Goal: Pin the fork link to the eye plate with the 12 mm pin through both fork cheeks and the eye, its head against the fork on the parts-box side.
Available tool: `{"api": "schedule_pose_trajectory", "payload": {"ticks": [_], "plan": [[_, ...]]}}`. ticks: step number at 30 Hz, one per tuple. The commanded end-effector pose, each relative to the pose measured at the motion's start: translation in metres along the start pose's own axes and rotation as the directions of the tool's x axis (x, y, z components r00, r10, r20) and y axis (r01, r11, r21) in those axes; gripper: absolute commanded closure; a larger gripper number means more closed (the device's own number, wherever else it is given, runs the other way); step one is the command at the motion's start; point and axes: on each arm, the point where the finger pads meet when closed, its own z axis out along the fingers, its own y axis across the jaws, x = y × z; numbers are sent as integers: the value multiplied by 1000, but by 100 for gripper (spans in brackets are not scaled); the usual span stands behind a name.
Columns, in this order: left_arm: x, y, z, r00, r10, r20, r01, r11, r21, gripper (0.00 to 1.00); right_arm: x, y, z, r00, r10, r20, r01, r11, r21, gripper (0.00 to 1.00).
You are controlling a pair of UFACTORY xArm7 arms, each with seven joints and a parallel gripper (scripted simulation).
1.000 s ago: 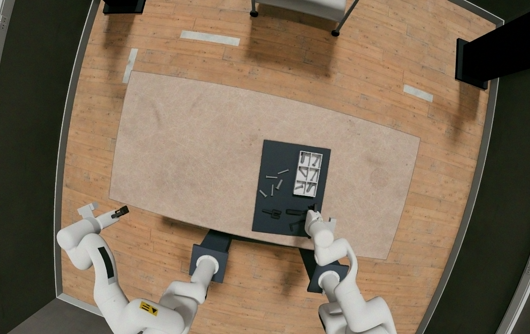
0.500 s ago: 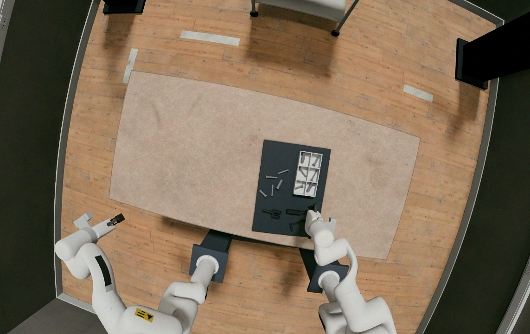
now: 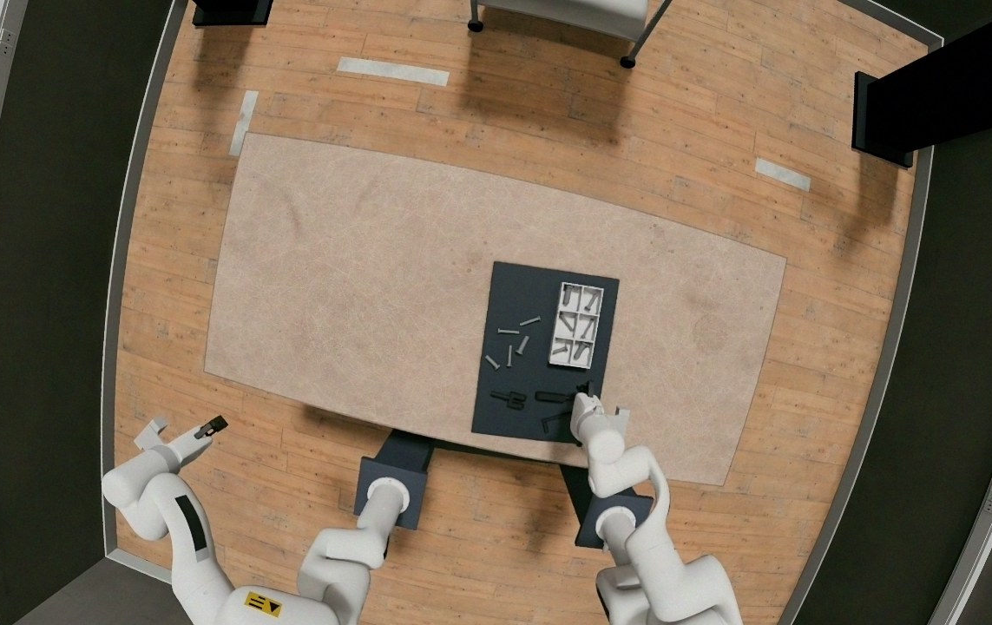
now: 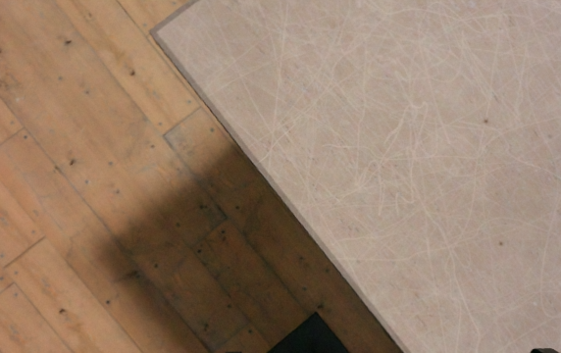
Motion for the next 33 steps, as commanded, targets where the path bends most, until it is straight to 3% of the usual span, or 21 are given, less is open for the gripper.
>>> {"api": "schedule_pose_trajectory", "payload": {"ticks": [1, 25, 33], "plan": [[-9, -17, -1, 998, -62, -5, 62, 998, 8, 0, -1, -1, -1, 1000, 0, 2, 0, 1000, 3, 0], [-55, -80, 3, 951, -309, -9, 310, 950, 32, 0, -1, -1, -1, 1000, 0, 2, 0, 1000, 3, 0], [-79, -105, 6, 910, -415, -13, 415, 909, 42, 0, -1, -1, -1, 1000, 0, 2, 0, 1000, 3, 0]]}}
